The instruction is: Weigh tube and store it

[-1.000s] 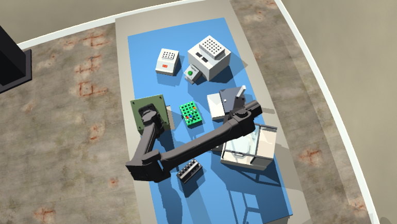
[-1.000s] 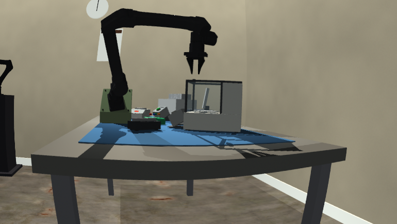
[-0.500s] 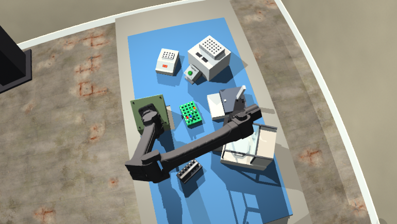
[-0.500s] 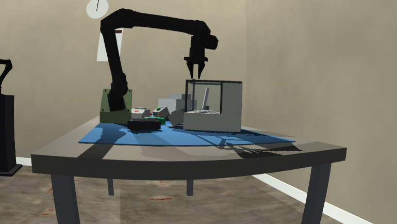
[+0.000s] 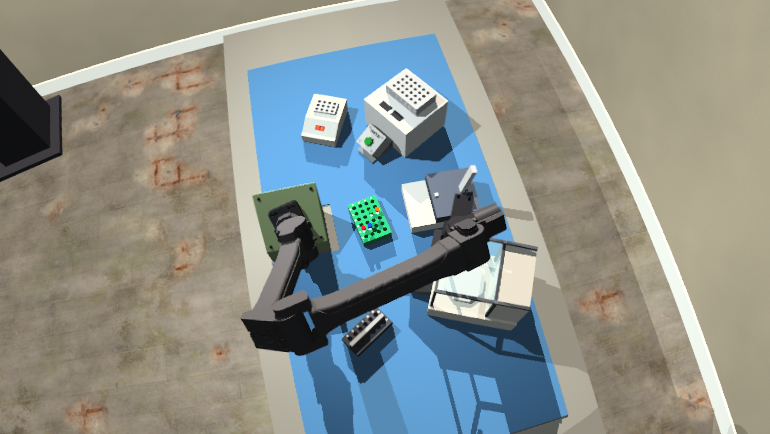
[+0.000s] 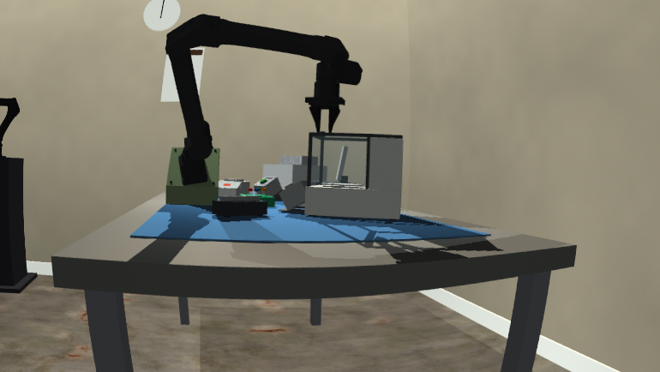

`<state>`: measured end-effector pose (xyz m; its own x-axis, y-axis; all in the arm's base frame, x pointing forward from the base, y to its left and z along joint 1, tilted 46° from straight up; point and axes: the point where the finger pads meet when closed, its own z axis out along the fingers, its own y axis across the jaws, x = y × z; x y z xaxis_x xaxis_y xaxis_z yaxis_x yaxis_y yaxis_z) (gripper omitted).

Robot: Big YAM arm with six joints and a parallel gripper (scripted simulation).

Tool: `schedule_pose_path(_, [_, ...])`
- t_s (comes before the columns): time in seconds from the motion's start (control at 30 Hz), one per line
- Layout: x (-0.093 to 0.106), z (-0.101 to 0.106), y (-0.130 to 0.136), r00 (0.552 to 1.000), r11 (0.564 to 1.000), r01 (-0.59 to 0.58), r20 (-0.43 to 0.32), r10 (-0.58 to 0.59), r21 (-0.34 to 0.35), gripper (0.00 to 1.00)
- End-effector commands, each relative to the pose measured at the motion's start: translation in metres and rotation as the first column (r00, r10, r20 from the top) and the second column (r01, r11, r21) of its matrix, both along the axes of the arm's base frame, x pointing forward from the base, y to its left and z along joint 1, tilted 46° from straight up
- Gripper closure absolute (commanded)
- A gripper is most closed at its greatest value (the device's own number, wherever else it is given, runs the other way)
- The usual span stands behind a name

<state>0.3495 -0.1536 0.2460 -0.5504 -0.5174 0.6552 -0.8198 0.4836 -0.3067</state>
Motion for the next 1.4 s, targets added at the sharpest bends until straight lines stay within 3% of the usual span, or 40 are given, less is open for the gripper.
schedule_pose_path(0.0, [-0.0038,0.0029,-0.0012,1.0,1.0,-0.008,0.006,0.008,-0.003,0.7])
schedule_pose_path(1.23, [-0.0036,0.0024,-0.0012,1.0,1.0,-0.007,0.005,0.007,-0.003,0.7])
schedule_pose_path(1.27, [-0.0036,0.0024,-0.0012,1.0,1.0,-0.007,0.005,0.007,-0.003,0.94])
schedule_pose_path(1.37, [-0.0037,0.002,-0.0009,1.0,1.0,-0.004,0.005,0.004,-0.003,0.94])
